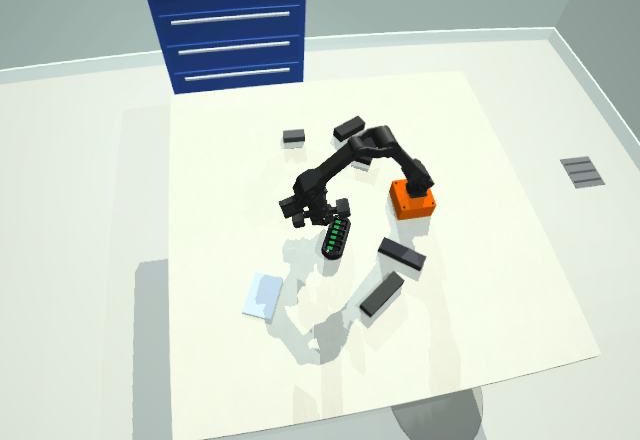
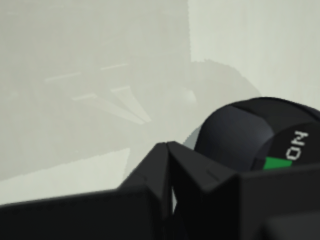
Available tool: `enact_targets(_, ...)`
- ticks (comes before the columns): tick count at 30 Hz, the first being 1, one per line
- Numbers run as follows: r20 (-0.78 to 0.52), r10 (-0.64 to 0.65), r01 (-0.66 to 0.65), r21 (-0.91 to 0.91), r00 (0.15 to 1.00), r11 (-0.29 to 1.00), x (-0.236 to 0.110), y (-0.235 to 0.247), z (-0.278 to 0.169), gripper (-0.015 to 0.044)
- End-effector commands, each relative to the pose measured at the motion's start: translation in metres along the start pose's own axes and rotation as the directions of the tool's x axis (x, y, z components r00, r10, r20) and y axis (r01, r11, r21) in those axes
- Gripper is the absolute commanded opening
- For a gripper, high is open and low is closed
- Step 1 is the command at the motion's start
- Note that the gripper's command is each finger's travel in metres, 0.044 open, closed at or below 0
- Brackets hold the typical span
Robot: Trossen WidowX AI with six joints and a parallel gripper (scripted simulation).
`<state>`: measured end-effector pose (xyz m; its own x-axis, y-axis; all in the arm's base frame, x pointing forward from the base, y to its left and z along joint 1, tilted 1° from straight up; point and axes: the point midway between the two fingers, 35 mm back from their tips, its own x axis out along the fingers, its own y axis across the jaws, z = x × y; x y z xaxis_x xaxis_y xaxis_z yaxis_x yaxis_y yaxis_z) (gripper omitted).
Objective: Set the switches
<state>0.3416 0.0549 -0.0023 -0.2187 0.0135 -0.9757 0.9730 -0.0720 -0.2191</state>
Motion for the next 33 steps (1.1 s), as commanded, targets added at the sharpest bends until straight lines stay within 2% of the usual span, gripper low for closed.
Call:
enact_targets(1, -0.003, 0.007, -0.007, -0.003, 1.0, 1.0, -0.022, 0.019, -0.001, 0.0)
enact_targets(7, -0.003, -0.009, 0.009, -0.006, 1.0, 1.0, -0.056, 0.039, -0.001, 0.0)
enact_targets(14, 0.012, 0.006, -0.007, 0.008, 1.0, 1.0, -0.059, 0.038, -0.008, 0.0)
enact_targets(23, 0.124, 0.268, -0.288, 0.189, 0.955, 0.939, -0.045, -0.014, -0.085, 0.0)
enact_targets(29, 0.11, 0.452, -0.462, 0.319, 0.885, 0.827, -0.032, -0.061, -0.119, 0.0)
enact_targets(33, 0.083, 0.522, -0.511, 0.381, 0.849, 0.77, -0.025, -0.082, -0.129, 0.0)
